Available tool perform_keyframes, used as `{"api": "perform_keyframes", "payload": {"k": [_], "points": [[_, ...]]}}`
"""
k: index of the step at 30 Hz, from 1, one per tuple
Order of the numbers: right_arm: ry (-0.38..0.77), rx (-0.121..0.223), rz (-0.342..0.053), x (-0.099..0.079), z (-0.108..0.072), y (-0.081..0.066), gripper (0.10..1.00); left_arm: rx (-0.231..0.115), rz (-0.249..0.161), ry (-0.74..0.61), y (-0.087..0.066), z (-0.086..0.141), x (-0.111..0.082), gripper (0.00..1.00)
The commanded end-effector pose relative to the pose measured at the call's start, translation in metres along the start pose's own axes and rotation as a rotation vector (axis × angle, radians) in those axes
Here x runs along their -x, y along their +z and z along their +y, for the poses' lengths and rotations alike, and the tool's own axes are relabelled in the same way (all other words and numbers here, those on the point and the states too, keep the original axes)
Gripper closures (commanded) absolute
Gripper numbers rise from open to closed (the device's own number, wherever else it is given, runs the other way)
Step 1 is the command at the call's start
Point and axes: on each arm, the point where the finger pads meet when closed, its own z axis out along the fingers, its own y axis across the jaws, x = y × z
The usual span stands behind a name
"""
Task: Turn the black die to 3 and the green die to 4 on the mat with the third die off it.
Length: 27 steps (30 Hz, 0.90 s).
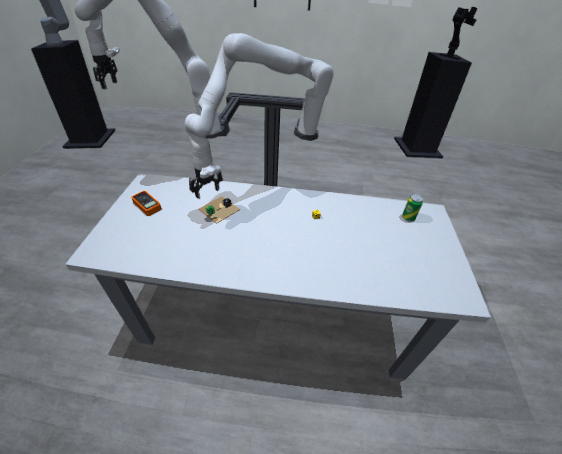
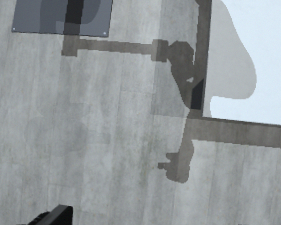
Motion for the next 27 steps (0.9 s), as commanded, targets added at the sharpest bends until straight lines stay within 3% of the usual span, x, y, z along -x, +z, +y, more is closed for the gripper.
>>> {"api": "perform_keyframes", "payload": {"k": [1,6,20,27], "points": [[0.0,0.0,-0.002,0.0,0.0,-0.001,0.099,0.002,0.0,0.0,-0.005,0.001,0.0,0.001],[0.0,0.0,-0.002,0.0,0.0,-0.001,0.099,0.002,0.0,0.0,-0.013,0.001,0.0,0.001],[0.0,0.0,-0.002,0.0,0.0,-0.001,0.099,0.002,0.0,0.0,-0.078,0.001,0.0,0.001],[0.0,0.0,-0.002,0.0,0.0,-0.001,0.099,0.002,0.0,0.0,-0.085,0.001,0.0,0.001]]}}
